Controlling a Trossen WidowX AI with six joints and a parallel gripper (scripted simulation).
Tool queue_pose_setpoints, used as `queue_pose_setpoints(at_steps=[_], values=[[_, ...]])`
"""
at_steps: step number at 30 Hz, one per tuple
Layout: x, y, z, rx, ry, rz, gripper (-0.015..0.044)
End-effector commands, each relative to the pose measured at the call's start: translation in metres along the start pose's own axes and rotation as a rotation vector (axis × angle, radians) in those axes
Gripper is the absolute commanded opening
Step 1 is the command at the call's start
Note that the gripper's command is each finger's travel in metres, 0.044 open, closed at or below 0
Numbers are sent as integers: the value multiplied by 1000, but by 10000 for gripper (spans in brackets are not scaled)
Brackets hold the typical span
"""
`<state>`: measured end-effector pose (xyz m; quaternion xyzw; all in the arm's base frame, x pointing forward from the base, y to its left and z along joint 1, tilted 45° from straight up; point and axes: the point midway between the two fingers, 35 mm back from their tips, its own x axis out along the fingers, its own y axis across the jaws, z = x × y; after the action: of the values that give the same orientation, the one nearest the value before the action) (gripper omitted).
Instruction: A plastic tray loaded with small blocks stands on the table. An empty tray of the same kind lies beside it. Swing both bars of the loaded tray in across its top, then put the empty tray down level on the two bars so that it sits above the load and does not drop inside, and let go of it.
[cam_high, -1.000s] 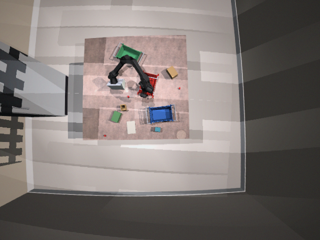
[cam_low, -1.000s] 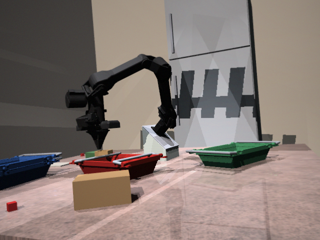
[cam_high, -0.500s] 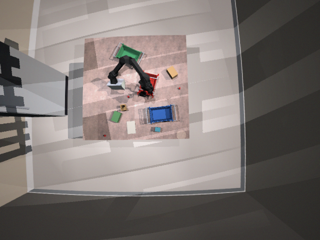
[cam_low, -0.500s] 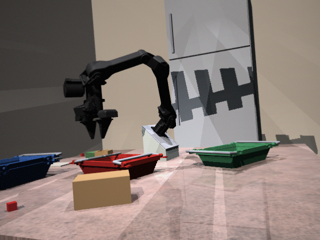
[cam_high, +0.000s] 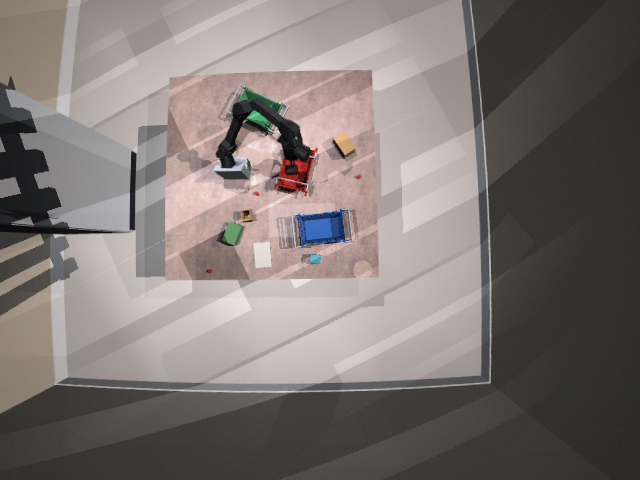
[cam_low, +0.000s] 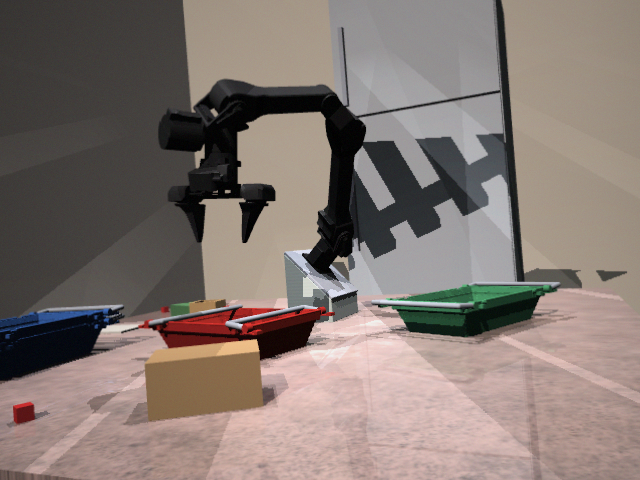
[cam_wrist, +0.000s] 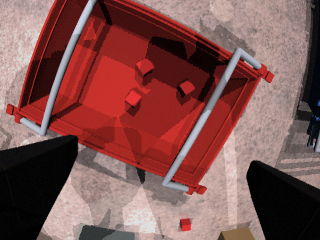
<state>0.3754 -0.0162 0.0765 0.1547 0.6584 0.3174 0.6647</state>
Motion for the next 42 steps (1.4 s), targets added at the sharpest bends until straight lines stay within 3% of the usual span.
queue_pose_setpoints(at_steps=[1, 8, 14, 25, 35, 42], values=[[11, 67, 1, -320, 25, -50, 440], [39, 183, -31, -987, 29, -86, 440], [55, 265, -93, -1562, 30, -82, 440], [60, 334, -236, -2556, -142, 28, 440], [62, 336, -244, -2611, -162, 39, 440], [90, 340, -240, -2612, -158, 40, 440]])
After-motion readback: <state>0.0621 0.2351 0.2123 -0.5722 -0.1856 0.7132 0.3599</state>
